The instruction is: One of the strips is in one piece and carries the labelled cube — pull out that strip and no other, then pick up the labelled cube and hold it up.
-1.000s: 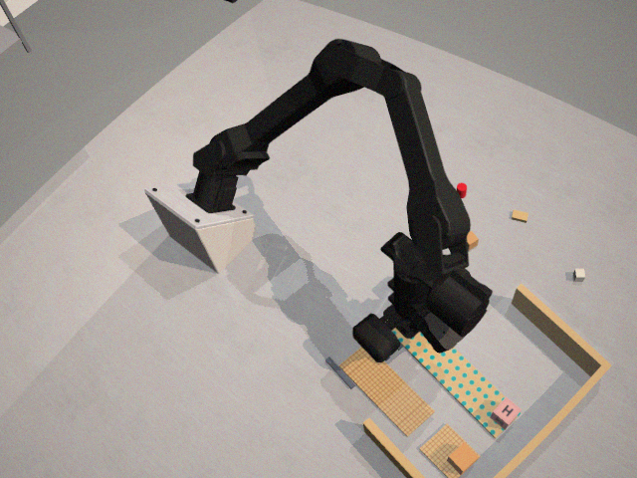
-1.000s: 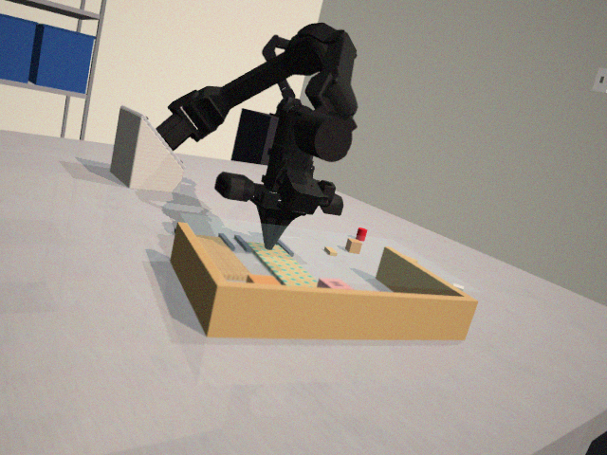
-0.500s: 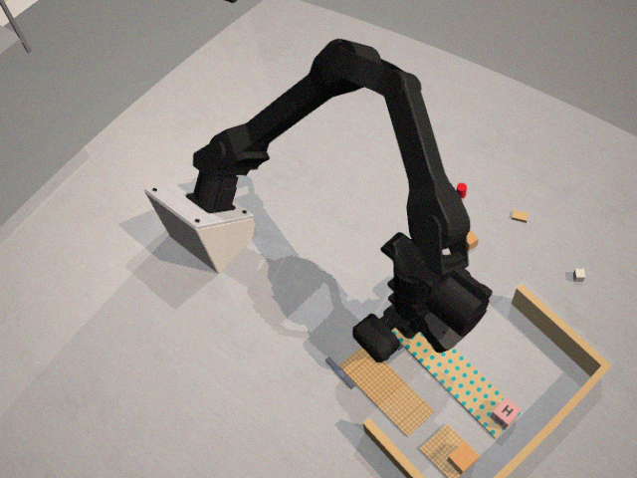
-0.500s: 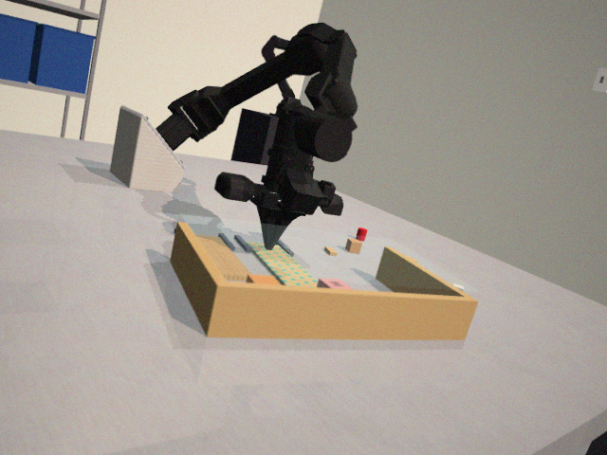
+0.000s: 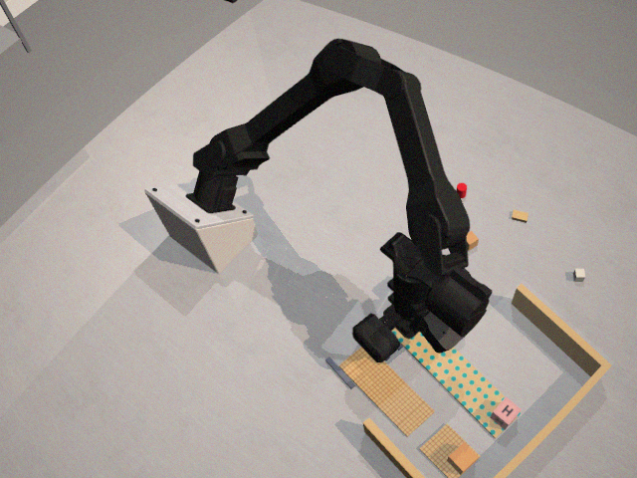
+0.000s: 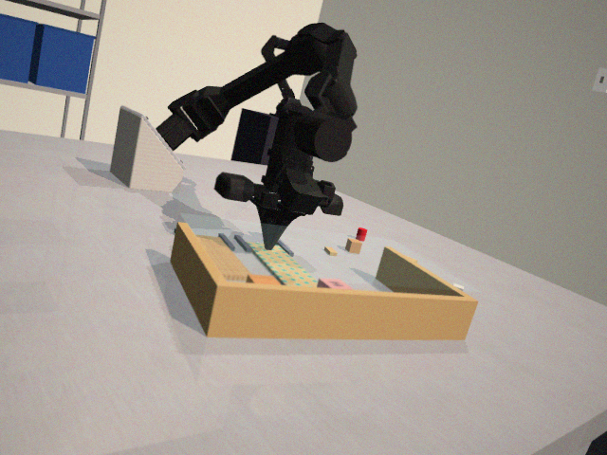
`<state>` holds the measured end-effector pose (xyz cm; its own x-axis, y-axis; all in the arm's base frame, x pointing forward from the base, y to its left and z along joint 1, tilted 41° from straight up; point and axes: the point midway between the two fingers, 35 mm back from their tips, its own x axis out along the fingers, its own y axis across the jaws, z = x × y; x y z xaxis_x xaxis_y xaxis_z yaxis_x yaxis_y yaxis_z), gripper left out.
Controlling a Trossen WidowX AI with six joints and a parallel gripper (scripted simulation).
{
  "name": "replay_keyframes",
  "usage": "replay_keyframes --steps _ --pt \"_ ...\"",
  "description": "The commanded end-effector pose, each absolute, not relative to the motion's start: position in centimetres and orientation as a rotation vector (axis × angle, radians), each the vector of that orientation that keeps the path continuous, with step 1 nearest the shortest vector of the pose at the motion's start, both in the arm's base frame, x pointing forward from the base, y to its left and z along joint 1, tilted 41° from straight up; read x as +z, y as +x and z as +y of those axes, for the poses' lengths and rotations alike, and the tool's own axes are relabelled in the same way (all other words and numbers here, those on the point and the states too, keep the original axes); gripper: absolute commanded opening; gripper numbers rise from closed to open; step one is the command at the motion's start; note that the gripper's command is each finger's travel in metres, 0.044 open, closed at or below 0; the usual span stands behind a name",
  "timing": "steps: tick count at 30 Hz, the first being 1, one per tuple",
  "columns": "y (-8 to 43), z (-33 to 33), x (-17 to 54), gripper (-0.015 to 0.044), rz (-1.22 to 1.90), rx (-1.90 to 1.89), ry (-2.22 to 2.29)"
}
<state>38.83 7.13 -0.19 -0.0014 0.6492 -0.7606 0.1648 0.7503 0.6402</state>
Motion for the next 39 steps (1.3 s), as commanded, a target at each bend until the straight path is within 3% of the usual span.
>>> replay_keyframes --steps 1,39 --pt "38.5 7.4 -0.3 0.0 1.555 0.434 0.684" --pt "32.8 8.1 0.1 0.0 1.558 0.434 0.685"
